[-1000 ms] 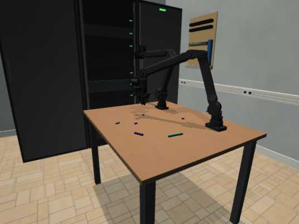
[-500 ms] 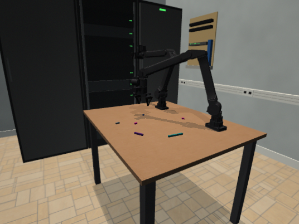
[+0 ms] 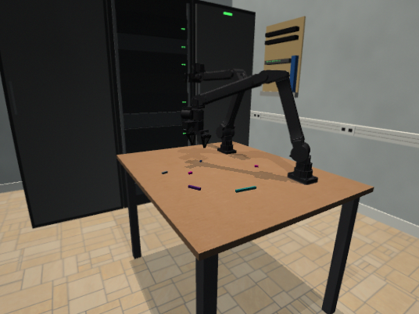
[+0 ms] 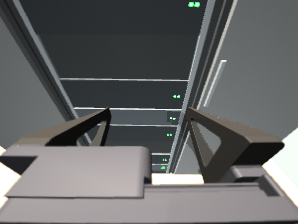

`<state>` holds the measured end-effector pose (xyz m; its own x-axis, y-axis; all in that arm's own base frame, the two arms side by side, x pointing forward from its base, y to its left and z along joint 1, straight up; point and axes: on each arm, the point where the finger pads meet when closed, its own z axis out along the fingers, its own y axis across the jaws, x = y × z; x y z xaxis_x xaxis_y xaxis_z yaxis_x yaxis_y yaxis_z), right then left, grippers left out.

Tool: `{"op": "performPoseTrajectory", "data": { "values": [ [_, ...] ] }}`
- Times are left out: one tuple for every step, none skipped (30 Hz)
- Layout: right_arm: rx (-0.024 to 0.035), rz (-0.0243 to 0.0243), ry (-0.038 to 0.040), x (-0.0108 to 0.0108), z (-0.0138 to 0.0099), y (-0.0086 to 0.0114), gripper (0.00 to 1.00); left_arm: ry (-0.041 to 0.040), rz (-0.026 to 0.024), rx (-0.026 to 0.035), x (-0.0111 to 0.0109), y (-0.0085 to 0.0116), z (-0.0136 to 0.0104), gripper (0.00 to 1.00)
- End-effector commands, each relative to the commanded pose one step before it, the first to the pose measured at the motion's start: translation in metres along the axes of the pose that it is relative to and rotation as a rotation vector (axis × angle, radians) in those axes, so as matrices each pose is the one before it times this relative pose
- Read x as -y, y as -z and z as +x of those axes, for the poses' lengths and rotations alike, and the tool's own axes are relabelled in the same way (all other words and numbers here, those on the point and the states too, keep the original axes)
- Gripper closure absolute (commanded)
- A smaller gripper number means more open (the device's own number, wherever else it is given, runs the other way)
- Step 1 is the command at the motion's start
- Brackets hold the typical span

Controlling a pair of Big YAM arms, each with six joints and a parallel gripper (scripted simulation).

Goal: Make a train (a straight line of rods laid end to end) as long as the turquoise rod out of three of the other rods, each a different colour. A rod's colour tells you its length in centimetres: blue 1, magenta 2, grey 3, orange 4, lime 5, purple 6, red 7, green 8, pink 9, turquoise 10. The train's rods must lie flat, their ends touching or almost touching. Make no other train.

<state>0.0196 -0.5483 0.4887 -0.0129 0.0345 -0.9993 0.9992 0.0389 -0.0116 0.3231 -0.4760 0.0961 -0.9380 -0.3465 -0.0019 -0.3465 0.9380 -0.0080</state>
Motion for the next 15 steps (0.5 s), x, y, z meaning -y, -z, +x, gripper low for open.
{"op": "performPoseTrajectory", "data": {
  "values": [
    [0.03492, 0.01873, -0.01188, 0.00915, -0.01155, 0.0043, 0.0, 0.0051, 0.02258, 0.00845, 0.02242, 0.00474, -0.0585, 0.0],
    [0.0, 0.0, 0.0, 0.0, 0.0, 0.0, 0.0, -0.00169, -0.00012, 0.00049, 0.00107, -0.00064, -0.01051, 0.0],
    [0.0, 0.0, 0.0, 0.0, 0.0, 0.0, 0.0, -0.0019, -0.00015, 0.00055, 0.00091, -0.00077, -0.01192, 0.0],
    [0.0, 0.0, 0.0, 0.0, 0.0, 0.0, 0.0, 0.0, 0.0, 0.0, 0.0, 0.0, 0.0, 0.0],
    [0.0, 0.0, 0.0, 0.0, 0.0, 0.0, 0.0, 0.0, 0.0, 0.0, 0.0, 0.0, 0.0, 0.0],
    [0.0, 0.0, 0.0, 0.0, 0.0, 0.0, 0.0, -0.00526, -0.00033, 0.0012, 0.00094, -0.00238, -0.03324, 0.0],
    [0.0, 0.0, 0.0, 0.0, 0.0, 0.0, 0.0, -0.00272, -0.00021, 0.00063, -0.00051, -0.00139, -0.01737, 0.0],
    [0.0, 0.0, 0.0, 0.0, 0.0, 0.0, 0.0, -0.00198, -0.00021, 0.00056, -0.0008, -0.00107, -0.01269, 0.0],
    [0.0, 0.0, 0.0, 0.0, 0.0, 0.0, 0.0, -0.00221, -0.00025, 0.00062, -0.00132, -0.00126, -0.01418, 0.0],
    [0.0, 0.0, 0.0, 0.0, 0.0, 0.0, 0.0, -0.00234, -0.00028, 0.00065, -0.00188, -0.0014, -0.01503, 0.0],
    [0.0, 0.0, 0.0, 0.0, 0.0, 0.0, 0.0, -0.00238, -0.00031, 0.00065, -0.00243, -0.00151, -0.01534, 0.0],
    [0.0, 0.0, 0.0, 0.0, 0.0, 0.0, 0.0, -0.00241, -0.00033, 0.00065, -0.00299, -0.0016, -0.01548, 0.0],
    [0.0, 0.0, 0.0, 0.0, 0.0, 0.0, 0.0, -0.00242, -0.00035, 0.00065, -0.00355, -0.00168, -0.01553, 0.0],
    [0.0, 0.0, 0.0, 0.0, 0.0, 0.0, 0.0, -0.00243, -0.00037, 0.00064, -0.0041, -0.00176, -0.01553, 0.0],
    [0.0, 0.0, 0.0, 0.0, 0.0, 0.0, 0.0, -0.00244, -0.00039, 0.00063, -0.00466, -0.00184, -0.0155, 0.0]
  ]
}}
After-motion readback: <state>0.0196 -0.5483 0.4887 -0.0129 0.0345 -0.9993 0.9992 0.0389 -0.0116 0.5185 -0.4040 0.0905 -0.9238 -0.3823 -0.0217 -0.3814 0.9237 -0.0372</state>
